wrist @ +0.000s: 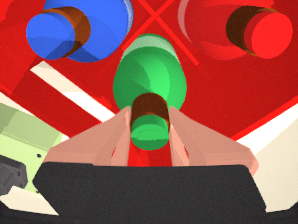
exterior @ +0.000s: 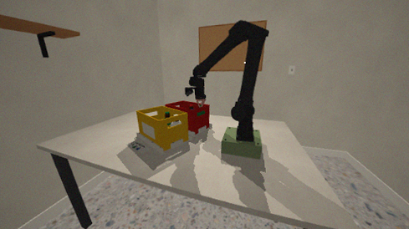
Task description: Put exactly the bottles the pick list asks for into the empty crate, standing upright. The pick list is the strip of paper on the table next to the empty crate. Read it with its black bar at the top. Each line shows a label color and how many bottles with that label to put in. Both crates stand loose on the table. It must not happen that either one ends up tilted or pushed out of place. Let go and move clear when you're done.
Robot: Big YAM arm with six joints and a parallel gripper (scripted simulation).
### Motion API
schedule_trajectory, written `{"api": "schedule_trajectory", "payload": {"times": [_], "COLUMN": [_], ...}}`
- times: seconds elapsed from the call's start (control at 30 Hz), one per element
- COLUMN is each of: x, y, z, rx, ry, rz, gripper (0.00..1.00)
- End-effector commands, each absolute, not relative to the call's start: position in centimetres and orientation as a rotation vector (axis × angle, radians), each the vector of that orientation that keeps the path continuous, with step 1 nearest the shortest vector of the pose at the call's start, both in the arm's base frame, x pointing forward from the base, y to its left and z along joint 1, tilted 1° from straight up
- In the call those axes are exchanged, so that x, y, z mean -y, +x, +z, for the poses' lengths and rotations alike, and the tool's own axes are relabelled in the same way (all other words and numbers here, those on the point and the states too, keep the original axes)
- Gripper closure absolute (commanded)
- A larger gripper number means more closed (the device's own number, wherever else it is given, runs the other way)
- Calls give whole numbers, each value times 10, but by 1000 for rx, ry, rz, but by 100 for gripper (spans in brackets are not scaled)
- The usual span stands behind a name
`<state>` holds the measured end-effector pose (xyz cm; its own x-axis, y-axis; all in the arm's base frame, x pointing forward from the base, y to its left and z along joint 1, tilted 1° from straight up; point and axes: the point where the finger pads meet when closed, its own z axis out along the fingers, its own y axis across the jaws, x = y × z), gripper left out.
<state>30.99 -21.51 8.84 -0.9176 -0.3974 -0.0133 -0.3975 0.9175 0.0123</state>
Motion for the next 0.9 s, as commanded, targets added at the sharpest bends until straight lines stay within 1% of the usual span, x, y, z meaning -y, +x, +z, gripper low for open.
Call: {"api": "schedule_trajectory", "payload": {"times": [0.0, 0.87], "x": [227, 228], "y": [327, 324], "z": [135, 173], "rx": [-3022, -3021], "ry": [-621, -620], "rz": [-62, -64], "gripper": [100, 100]}}
